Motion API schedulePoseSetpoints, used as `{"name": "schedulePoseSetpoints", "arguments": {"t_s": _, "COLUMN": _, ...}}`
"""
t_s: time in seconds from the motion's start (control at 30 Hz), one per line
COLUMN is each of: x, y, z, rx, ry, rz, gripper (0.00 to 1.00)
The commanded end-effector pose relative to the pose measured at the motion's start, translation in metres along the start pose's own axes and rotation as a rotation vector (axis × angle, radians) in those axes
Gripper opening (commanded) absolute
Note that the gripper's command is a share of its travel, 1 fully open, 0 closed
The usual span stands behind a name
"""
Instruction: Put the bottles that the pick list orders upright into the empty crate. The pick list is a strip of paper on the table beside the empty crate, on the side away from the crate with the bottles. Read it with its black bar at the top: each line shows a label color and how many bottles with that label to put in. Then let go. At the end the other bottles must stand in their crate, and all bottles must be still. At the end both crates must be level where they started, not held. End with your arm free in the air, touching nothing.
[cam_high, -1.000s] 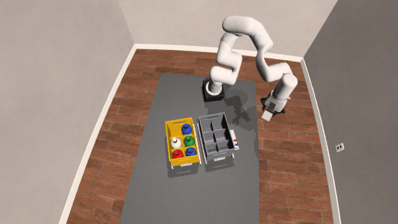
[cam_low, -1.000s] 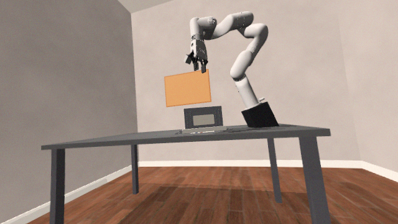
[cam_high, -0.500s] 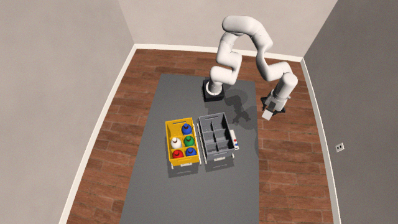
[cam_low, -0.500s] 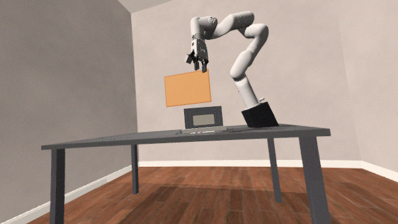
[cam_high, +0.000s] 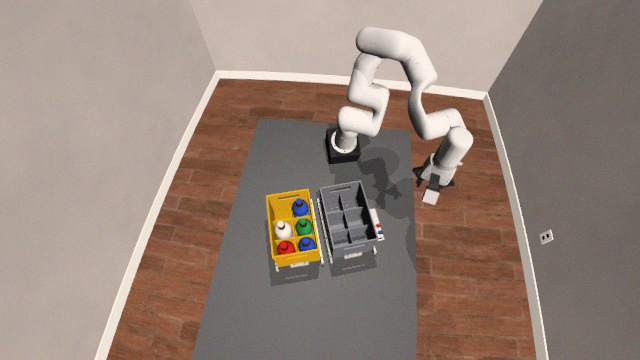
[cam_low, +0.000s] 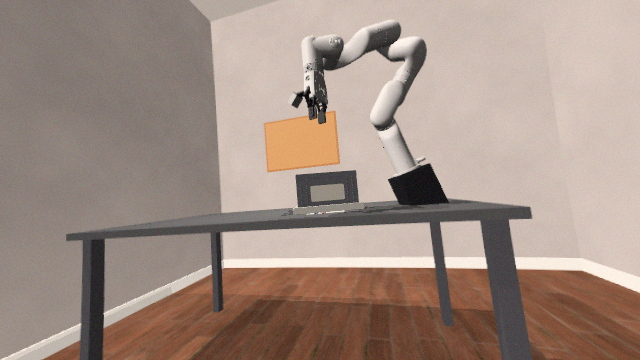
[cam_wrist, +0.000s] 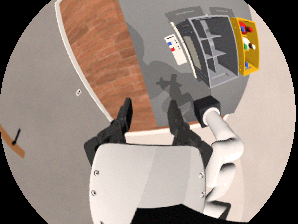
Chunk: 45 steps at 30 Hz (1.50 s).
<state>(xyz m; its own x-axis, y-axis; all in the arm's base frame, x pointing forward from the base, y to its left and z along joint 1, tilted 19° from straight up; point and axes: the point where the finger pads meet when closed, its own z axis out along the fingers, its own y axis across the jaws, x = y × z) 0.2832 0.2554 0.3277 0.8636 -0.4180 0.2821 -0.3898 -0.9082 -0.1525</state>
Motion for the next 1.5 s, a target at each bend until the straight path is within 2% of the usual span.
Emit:
{"name": "schedulePoseSetpoints", "arguments": {"t_s": 0.0, "x": 0.019, "y": 0.003, "z": 0.009, "rx": 0.008, "ry": 0.001, "rz": -0.146, "gripper": 0.65}}
{"name": "schedulePoseSetpoints", "arguments": {"t_s": 0.5, "x": 0.073, "y": 0.017, "z": 0.041, "rx": 0.008, "ry": 0.003, "rz": -0.579, "gripper": 0.65}}
{"name": "schedulePoseSetpoints", "arguments": {"t_s": 1.33, "x": 0.171, "y": 0.043, "z": 0.098, "rx": 0.007, "ry": 0.004, "rz": -0.580, "gripper": 0.65}}
{"name": "schedulePoseSetpoints", "arguments": {"t_s": 1.47, "x": 0.179, "y": 0.045, "z": 0.103, "rx": 0.007, "ry": 0.004, "rz": -0.580, "gripper": 0.65}}
